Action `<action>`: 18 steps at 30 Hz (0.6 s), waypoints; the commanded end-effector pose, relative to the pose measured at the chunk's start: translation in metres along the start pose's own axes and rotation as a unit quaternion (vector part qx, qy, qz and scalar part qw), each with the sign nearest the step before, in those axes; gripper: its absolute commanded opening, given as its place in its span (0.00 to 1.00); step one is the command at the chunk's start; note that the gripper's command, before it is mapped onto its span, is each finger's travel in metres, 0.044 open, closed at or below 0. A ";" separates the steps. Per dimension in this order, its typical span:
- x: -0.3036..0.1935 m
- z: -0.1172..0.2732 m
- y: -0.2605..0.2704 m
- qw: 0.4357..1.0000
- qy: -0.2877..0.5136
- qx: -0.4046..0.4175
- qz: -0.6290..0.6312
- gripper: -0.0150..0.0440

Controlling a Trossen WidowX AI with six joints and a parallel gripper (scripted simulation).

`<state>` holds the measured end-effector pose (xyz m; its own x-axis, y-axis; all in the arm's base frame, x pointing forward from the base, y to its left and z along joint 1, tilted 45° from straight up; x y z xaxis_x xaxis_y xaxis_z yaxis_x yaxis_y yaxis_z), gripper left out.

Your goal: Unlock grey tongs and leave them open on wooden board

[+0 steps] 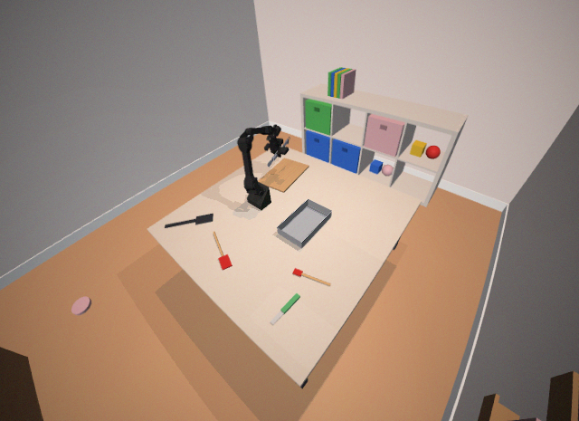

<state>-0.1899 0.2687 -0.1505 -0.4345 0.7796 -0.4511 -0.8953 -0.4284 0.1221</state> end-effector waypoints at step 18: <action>0.000 -0.001 0.002 0.987 -0.158 -0.035 -0.001 0.00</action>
<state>-0.1901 0.2639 -0.1543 -0.4551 0.8678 -0.1993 -0.8898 -0.4516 0.0658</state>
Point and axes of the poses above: the point midway between the two fingers, 35 mm back from their tips, its own z axis back along the fingers, its own y axis across the jaws, x = y × z, the point moved 2 cm from there along z, back along the fingers, and after that the axes turned 7 degrees about z, right-handed, at the moved point
